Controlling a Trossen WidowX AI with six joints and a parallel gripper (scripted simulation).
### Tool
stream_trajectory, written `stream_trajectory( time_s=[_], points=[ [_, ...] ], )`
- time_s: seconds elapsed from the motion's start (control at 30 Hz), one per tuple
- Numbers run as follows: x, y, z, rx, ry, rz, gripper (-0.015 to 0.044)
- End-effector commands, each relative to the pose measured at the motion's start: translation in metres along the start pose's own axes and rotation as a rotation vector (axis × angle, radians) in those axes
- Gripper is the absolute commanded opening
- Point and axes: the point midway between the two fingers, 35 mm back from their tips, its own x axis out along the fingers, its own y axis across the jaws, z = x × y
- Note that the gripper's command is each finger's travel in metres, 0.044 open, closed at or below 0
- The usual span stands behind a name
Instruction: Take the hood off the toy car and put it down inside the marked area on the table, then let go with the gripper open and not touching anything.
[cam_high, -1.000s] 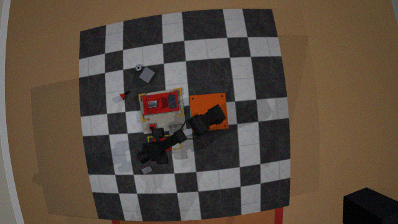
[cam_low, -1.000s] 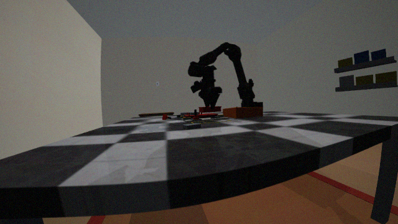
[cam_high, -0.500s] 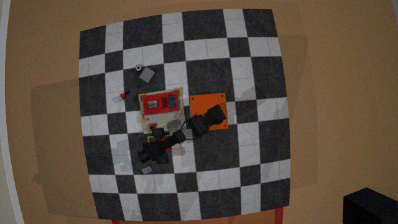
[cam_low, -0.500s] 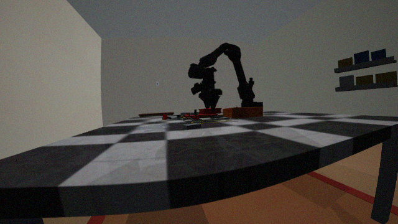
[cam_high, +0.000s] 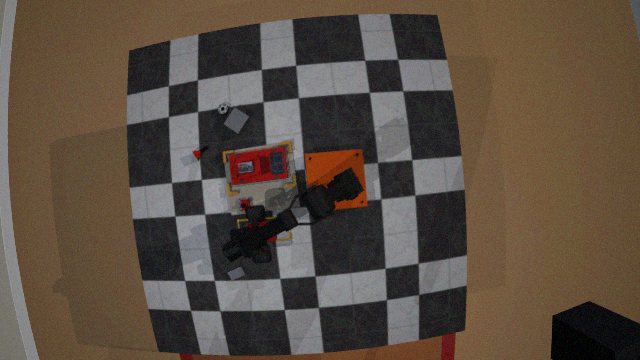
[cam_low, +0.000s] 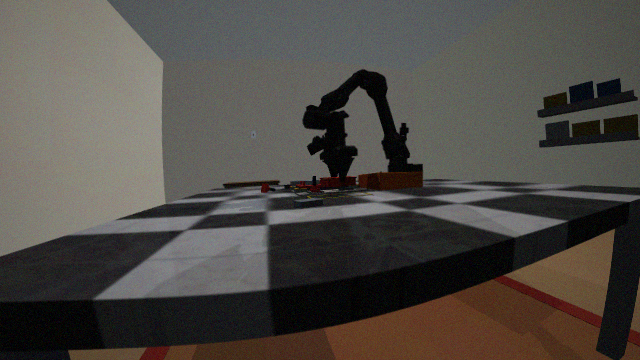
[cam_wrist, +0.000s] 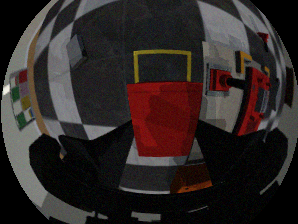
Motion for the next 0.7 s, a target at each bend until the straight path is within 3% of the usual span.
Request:
stream_trajectory(
  time_s=[0.0,0.67],
  points=[
    [0.0028,0.0001,-0.0008,-0.003,0.002,0.002,0.0],
    [0.0128,-0.0004,-0.0019,-0.003,0.002,0.002,0.0]
  ],
)
